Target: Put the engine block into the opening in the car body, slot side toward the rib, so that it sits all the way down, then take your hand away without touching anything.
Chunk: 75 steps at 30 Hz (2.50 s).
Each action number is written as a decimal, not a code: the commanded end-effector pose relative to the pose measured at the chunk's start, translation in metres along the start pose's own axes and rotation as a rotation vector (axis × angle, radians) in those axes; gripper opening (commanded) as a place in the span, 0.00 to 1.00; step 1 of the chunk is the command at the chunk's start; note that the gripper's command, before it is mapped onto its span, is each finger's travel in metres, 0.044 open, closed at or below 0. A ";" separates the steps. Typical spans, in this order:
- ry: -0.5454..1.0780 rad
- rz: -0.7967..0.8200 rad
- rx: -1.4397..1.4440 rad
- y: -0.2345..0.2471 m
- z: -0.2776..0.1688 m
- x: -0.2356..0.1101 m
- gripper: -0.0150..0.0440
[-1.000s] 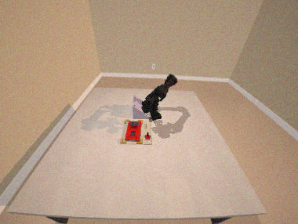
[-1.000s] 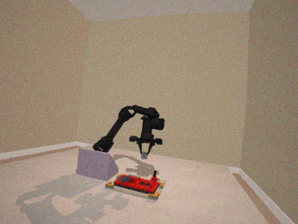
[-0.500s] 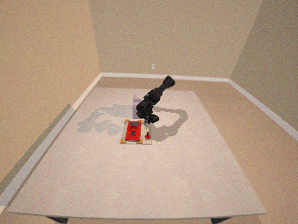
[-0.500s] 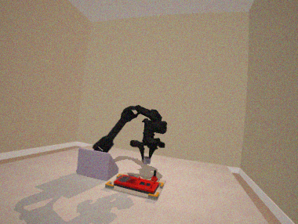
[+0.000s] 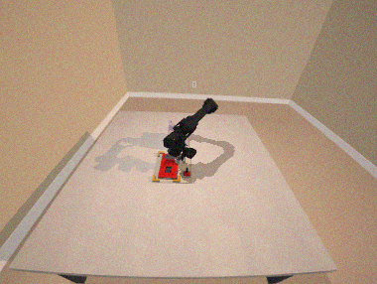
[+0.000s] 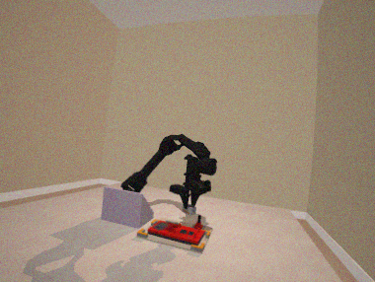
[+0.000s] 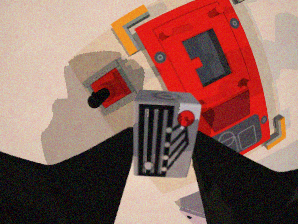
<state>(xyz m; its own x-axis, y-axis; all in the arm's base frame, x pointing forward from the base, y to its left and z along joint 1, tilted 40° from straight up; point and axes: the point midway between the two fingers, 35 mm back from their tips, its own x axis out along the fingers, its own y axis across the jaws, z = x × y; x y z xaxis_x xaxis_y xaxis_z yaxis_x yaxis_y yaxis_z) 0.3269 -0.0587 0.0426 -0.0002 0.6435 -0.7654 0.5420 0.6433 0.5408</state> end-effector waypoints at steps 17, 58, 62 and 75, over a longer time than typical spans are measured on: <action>-0.003 -0.006 -0.487 -0.040 0.044 0.029 0.25; -0.003 -0.006 -0.508 -0.047 0.050 0.033 0.52; -0.003 -0.006 -0.521 -0.047 0.050 0.033 0.52; -0.003 -0.006 -0.617 -0.047 0.050 0.034 0.52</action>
<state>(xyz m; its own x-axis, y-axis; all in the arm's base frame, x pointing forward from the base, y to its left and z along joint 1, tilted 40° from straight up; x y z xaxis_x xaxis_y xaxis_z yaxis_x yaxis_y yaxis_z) 0.3438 -0.0873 -0.0248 0.0030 0.6418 -0.7668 -0.0586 0.7656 0.6406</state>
